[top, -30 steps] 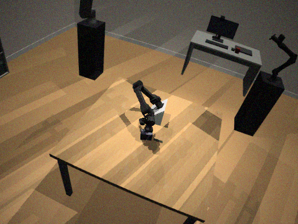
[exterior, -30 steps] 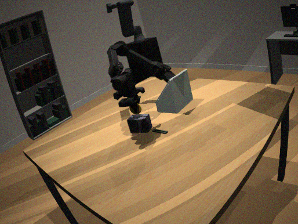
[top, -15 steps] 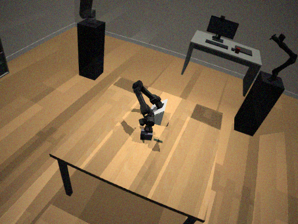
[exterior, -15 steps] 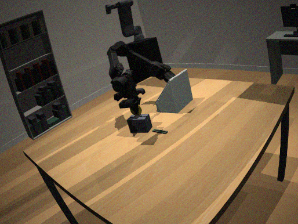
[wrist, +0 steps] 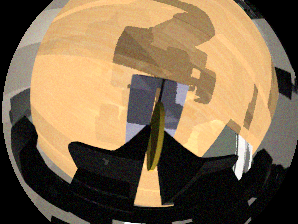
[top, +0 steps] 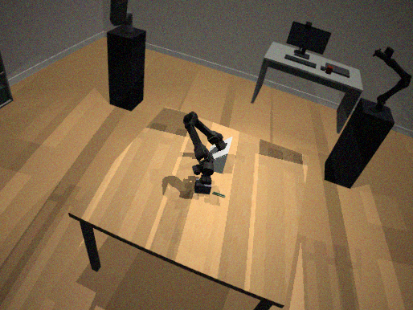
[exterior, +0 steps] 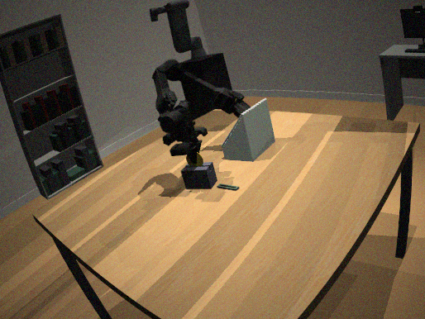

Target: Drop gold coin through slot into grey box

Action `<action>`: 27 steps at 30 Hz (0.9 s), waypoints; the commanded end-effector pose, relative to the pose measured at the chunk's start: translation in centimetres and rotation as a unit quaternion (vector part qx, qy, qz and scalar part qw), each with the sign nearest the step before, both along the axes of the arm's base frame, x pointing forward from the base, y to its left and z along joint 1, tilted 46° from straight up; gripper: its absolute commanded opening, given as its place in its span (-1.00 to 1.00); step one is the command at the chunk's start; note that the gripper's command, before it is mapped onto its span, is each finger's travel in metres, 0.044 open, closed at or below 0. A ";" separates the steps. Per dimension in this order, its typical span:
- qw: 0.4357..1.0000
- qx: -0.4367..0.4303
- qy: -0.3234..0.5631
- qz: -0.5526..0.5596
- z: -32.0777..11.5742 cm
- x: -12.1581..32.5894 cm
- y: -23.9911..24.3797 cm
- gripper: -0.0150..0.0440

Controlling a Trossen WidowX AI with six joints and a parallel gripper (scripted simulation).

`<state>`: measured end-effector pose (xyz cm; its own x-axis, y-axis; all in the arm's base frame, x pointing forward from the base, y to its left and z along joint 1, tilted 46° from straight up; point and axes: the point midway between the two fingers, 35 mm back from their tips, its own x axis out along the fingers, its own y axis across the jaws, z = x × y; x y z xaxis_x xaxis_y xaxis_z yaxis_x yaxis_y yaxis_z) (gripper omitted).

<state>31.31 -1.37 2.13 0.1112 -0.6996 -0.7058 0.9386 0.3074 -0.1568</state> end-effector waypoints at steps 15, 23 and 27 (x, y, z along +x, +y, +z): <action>1.000 0.000 0.000 0.000 0.5 -0.1 0.5 0.32; 1.000 -0.002 0.004 0.002 3.1 -0.7 3.1 1.00; 1.000 -0.004 0.005 0.003 4.0 -1.0 3.9 1.00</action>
